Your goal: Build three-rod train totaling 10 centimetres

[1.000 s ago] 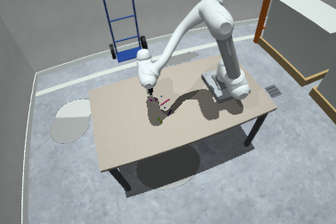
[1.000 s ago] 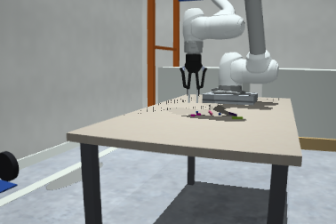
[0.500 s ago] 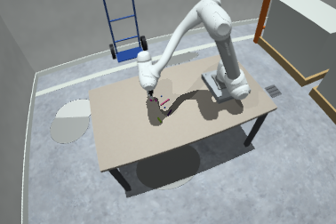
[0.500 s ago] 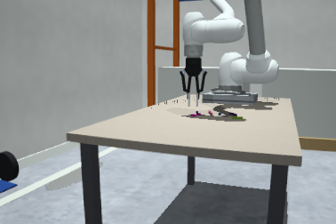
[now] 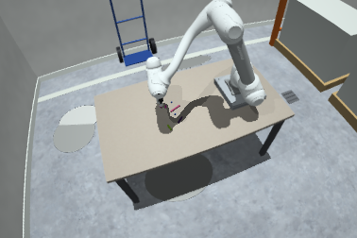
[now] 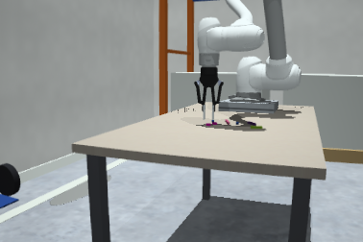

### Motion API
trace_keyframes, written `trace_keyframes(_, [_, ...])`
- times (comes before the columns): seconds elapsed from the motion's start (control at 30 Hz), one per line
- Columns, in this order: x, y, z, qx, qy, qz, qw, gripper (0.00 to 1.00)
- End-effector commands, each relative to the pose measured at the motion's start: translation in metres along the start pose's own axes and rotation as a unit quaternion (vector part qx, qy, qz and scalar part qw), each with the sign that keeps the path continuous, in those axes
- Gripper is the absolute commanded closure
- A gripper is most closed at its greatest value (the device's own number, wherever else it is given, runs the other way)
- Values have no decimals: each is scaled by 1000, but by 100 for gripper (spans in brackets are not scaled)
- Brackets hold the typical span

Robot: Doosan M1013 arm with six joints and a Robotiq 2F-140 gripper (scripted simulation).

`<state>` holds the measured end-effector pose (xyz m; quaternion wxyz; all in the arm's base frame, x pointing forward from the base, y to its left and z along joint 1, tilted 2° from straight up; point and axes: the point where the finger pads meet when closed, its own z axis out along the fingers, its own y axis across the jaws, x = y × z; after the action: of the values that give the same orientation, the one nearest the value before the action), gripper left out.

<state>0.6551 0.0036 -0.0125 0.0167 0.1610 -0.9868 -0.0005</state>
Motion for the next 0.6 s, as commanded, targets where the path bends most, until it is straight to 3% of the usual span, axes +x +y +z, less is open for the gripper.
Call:
trace_keyframes(0.0, [0,0,2,0,0,0,1000,79])
trace_keyframes(0.57, [0,0,10,0,0,0,1000,79])
